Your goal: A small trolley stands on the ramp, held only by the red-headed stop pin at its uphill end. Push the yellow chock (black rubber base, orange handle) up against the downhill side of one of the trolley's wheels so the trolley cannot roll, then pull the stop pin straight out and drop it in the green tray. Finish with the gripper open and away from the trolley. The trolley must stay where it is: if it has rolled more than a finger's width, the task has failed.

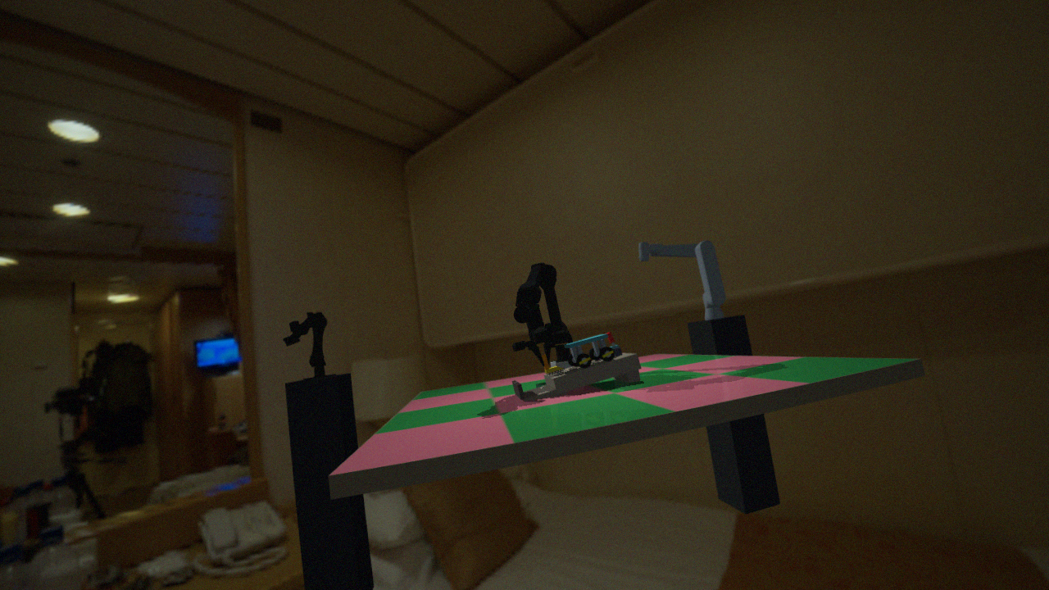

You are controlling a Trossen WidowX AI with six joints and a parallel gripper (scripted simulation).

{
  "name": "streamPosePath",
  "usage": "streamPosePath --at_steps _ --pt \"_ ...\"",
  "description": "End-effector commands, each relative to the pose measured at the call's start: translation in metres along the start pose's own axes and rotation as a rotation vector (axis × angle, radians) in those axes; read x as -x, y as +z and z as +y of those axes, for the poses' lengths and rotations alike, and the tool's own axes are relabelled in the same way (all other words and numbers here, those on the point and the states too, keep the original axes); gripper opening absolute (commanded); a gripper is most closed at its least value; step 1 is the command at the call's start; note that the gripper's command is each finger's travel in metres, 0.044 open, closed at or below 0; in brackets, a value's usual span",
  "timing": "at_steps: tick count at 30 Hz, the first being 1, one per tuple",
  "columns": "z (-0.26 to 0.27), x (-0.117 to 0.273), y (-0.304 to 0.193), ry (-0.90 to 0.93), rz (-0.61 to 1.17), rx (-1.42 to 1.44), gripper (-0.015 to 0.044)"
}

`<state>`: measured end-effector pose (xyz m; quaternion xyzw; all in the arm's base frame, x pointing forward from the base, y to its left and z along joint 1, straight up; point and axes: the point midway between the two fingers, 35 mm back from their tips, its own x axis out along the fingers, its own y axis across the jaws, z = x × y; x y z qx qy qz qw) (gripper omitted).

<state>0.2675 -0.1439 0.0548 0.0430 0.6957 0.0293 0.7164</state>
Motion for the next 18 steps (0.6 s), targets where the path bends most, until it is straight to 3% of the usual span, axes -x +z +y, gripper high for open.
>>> streamPosePath --at_steps 1,18 --pt "0.002 -0.002 0.000 0.003 -0.003 -0.004 0.0000" --pt "0.017 0.000 0.000 0.005 -0.003 -0.004 0.0000"
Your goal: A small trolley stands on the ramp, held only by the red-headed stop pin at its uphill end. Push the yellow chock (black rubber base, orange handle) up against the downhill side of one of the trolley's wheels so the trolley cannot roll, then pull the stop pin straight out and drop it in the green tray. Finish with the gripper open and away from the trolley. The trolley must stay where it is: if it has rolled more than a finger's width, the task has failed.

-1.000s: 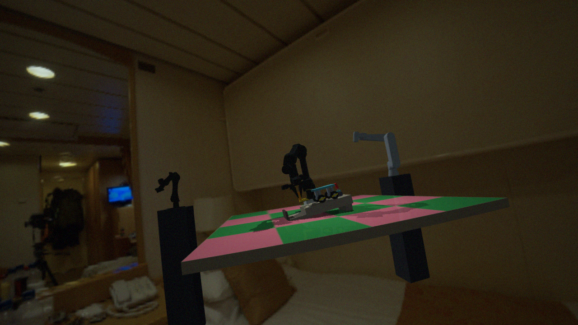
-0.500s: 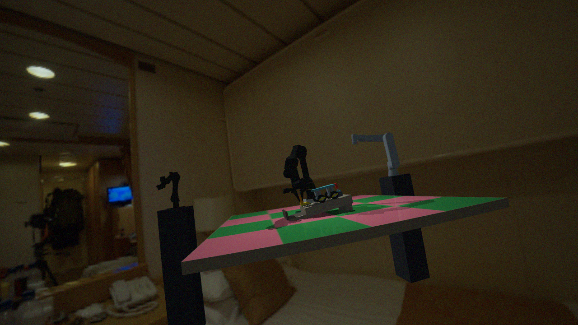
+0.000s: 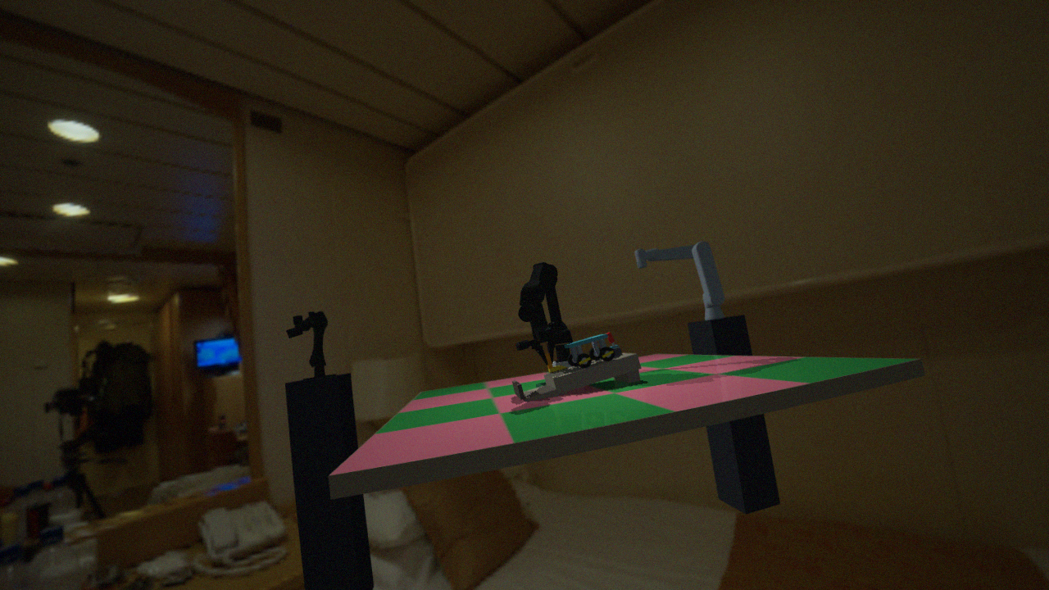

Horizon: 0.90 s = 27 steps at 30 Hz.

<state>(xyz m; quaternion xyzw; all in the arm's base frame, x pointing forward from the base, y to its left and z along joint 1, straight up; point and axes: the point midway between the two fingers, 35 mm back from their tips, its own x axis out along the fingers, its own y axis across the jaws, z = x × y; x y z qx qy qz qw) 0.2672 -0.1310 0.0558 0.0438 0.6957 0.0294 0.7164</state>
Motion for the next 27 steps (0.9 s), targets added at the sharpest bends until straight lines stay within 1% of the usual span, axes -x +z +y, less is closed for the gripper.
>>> streamPosePath --at_steps 1,20,27 --pt "0.005 0.000 0.000 0.003 -0.003 -0.003 0.0000" --pt "0.022 0.001 0.000 0.005 -0.003 -0.003 0.0000" --pt "0.016 0.001 0.000 -0.002 -0.001 -0.001 0.0000"
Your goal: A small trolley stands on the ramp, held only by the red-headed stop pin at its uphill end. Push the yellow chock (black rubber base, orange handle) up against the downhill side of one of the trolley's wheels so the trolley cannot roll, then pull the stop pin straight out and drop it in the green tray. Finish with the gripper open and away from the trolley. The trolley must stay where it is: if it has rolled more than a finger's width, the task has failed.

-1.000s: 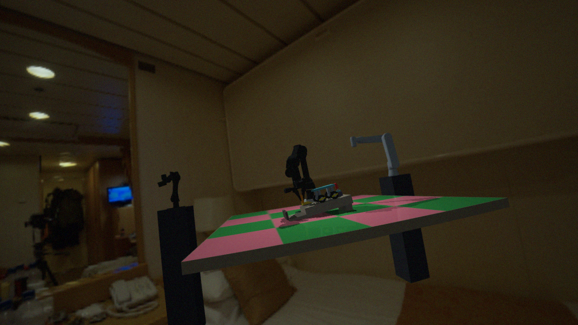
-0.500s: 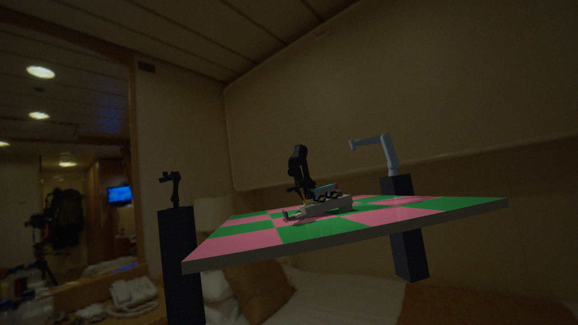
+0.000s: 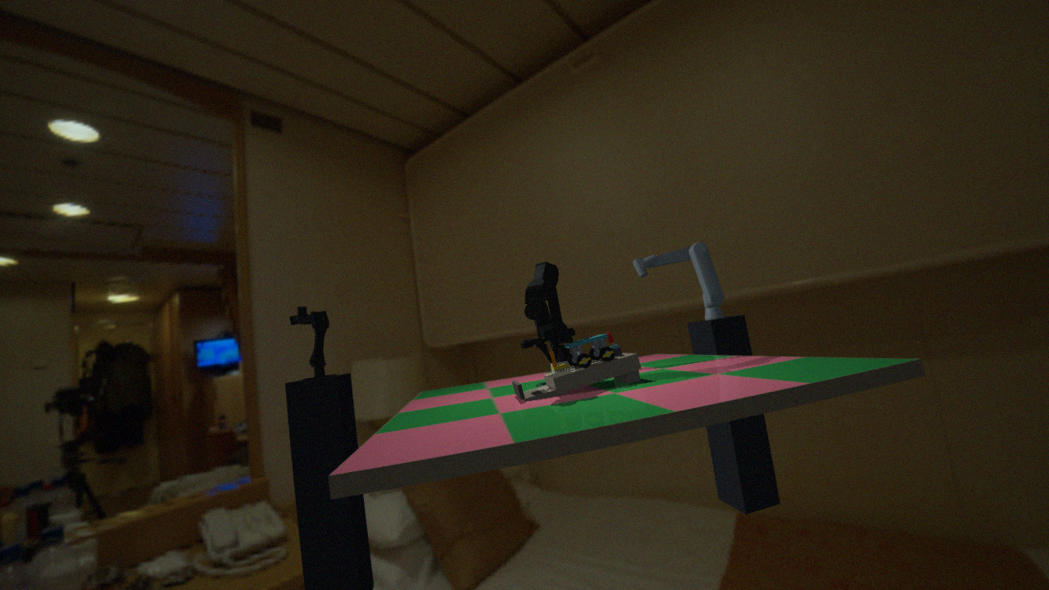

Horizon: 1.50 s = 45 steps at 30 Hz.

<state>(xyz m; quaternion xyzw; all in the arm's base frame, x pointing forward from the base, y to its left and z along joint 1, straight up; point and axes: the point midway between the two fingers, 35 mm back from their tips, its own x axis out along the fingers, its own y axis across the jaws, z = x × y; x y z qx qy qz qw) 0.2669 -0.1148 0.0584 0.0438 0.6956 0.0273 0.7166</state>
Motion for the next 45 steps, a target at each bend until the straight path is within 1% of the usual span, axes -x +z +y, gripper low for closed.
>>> streamPosePath --at_steps 1,2,9,10,14,19,33,34,37,39,41,45 --pt "0.000 0.000 0.000 0.001 0.000 0.002 0.0000" --pt "0.000 0.000 0.000 0.001 0.000 0.002 0.0000" --pt "0.000 0.000 0.000 0.001 0.000 0.002 0.0184" --pt "0.000 0.000 0.000 0.001 0.000 0.002 0.0190" --pt "0.000 0.003 0.000 0.002 0.000 0.001 0.0190" --pt "-0.001 0.023 0.000 0.007 -0.002 0.000 0.0190" --pt "-0.001 0.060 0.000 0.007 -0.002 0.000 0.0190" --pt "-0.002 0.051 0.000 0.003 -0.001 -0.005 0.0216" --pt "-0.002 0.051 0.000 0.003 -0.001 -0.005 0.0295" --pt "-0.003 0.053 0.008 0.003 -0.034 -0.023 0.0243" --pt "-0.008 0.059 0.027 0.006 -0.125 -0.073 0.0190" --pt "0.008 0.063 0.037 0.034 -0.142 -0.213 0.0190"
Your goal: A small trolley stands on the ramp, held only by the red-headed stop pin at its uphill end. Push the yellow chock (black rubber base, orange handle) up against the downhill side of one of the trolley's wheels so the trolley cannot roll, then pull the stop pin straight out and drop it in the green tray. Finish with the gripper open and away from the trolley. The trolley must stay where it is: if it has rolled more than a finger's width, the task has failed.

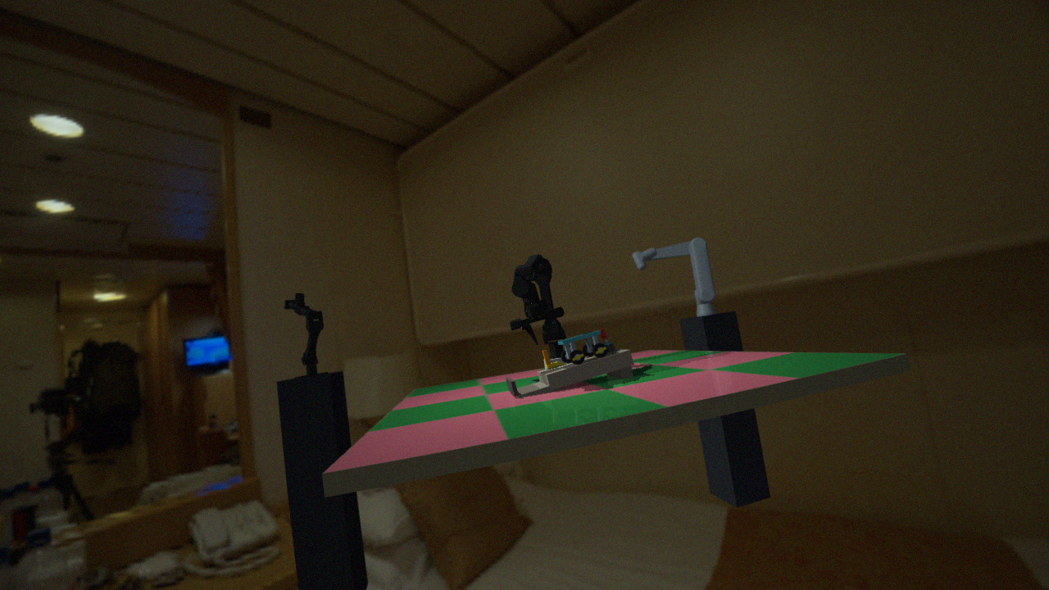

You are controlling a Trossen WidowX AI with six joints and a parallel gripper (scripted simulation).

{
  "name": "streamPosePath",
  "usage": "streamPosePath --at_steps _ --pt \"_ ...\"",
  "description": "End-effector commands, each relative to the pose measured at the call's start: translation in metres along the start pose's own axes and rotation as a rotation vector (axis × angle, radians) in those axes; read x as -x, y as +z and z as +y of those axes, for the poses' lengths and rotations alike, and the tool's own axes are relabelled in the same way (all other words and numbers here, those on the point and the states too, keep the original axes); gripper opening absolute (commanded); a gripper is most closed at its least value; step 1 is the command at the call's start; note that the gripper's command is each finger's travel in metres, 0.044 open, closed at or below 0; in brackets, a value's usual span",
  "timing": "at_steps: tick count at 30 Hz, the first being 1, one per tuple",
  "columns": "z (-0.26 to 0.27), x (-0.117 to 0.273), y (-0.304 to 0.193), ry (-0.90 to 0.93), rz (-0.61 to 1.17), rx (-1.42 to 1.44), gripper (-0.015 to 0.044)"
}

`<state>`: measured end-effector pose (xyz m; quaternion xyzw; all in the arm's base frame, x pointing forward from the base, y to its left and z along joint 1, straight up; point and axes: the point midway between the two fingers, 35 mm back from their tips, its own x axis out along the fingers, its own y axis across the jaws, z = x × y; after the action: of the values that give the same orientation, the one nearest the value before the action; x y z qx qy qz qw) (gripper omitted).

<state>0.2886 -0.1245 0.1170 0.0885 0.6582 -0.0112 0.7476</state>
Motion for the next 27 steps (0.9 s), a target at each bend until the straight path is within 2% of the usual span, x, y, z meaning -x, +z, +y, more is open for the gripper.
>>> streamPosePath --at_steps 1,27 --pt "0.018 0.004 0.014 0.028 -0.038 -0.137 0.0190" --pt "0.147 0.015 0.009 0.106 0.138 -1.082 0.0190"
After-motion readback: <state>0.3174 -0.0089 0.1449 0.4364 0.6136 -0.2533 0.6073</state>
